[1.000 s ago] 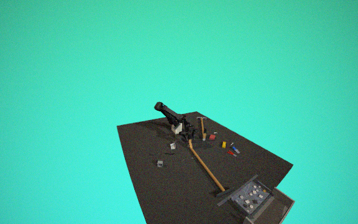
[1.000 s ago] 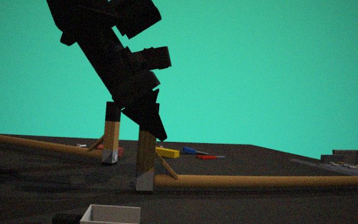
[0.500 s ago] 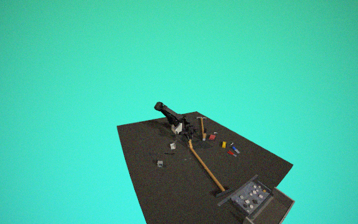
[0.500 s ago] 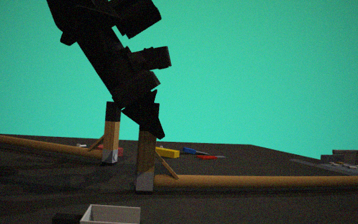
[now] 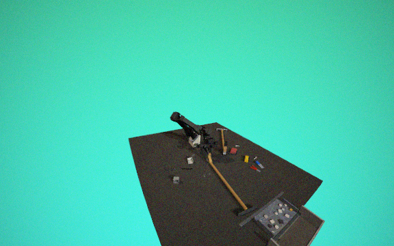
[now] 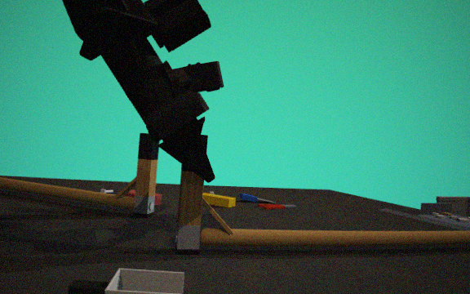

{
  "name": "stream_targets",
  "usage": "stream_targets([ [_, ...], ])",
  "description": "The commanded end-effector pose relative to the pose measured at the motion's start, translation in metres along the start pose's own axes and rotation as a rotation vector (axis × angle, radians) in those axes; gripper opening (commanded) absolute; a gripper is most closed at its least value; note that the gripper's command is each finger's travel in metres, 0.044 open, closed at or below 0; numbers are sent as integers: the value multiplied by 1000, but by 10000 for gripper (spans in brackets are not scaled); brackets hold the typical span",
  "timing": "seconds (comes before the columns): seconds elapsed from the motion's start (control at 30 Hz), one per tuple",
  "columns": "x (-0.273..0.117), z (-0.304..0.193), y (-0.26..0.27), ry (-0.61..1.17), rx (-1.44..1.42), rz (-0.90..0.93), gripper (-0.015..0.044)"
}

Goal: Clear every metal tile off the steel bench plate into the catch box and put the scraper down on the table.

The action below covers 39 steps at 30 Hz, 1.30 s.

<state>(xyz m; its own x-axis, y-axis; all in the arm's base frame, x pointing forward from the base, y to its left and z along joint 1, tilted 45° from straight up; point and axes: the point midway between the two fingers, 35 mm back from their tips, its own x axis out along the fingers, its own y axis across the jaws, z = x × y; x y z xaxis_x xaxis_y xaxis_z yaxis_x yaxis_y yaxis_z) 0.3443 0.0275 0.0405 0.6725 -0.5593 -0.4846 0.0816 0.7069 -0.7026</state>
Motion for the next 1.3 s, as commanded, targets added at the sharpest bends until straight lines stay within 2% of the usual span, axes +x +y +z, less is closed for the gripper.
stream_targets([
  [0.0,-1,3,10,-6,-11,22,0],
  [1.27,-6,-1,47,-6,-111,98,0],
])
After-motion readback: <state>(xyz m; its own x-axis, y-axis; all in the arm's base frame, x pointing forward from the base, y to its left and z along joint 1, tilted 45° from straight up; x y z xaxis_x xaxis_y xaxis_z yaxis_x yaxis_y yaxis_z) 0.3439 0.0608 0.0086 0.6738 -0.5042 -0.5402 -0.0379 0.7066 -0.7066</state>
